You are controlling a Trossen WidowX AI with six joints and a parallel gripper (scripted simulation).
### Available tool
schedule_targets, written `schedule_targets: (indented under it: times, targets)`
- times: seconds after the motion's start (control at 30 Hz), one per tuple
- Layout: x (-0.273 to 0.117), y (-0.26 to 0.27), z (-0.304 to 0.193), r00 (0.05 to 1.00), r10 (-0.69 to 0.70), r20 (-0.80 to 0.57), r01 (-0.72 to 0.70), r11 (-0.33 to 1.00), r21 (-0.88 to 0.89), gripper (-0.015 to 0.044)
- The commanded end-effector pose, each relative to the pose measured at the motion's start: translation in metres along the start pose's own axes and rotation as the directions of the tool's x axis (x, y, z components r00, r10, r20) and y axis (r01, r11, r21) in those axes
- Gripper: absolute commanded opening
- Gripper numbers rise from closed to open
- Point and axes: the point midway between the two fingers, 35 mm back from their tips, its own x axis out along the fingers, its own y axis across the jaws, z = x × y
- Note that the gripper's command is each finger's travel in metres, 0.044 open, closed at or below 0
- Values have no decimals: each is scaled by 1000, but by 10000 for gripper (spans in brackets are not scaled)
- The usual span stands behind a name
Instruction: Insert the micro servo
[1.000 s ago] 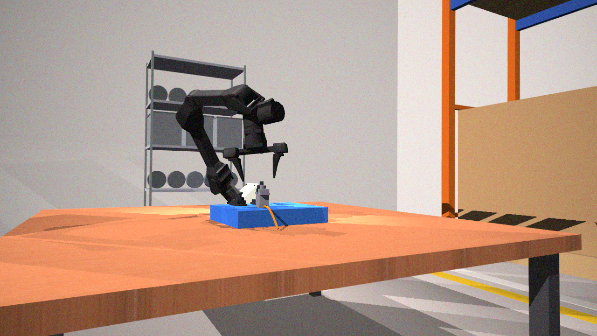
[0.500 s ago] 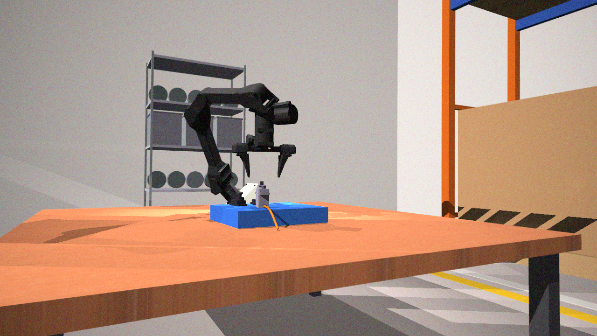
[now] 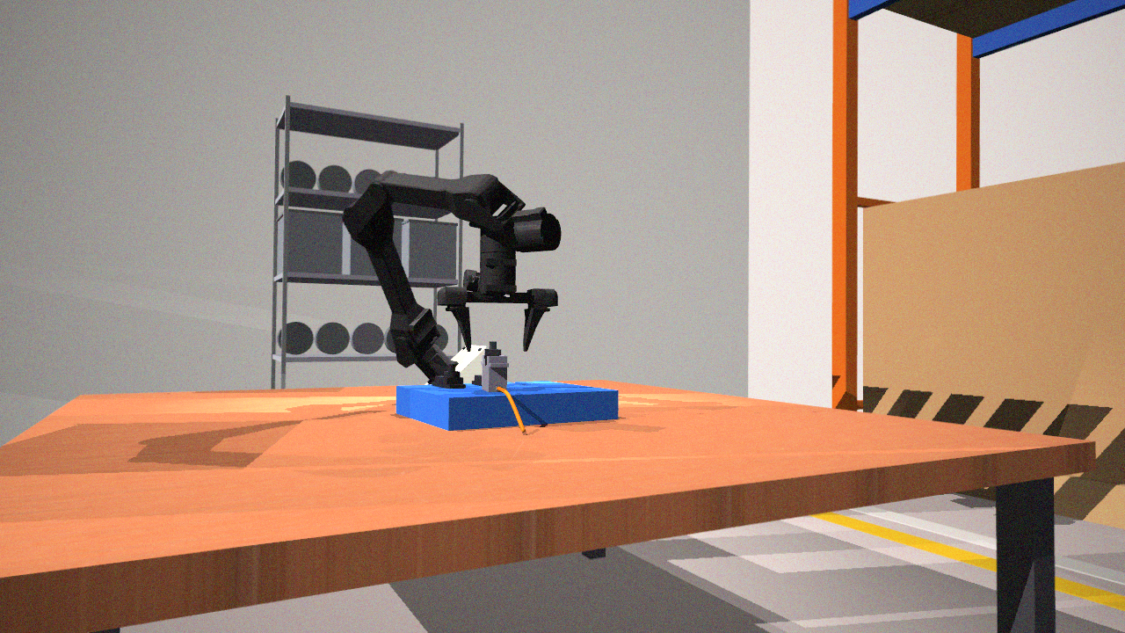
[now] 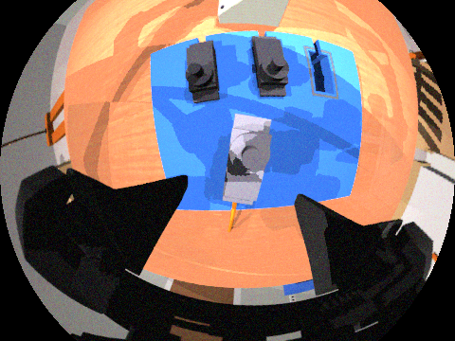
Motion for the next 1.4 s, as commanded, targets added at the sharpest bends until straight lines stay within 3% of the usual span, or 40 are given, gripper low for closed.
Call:
schedule_targets:
  times: [0.0,0.27,0.67,0.83,0.97,1.37]
  targets:
    - [7,1,1,1000,6,3,-6,1000,-6,440]
    - [17,1,1,1000,6,3,-6,1000,-6,440]
    - [17,1,1,1000,6,3,-6,1000,-6,125]
    - [17,1,1,1000,6,3,-6,1000,-6,92]
    - [10,1,0,1000,6,3,-6,1000,-6,0]
    - [-13,7,3,1000,6,4,-6,1000,-7,0]
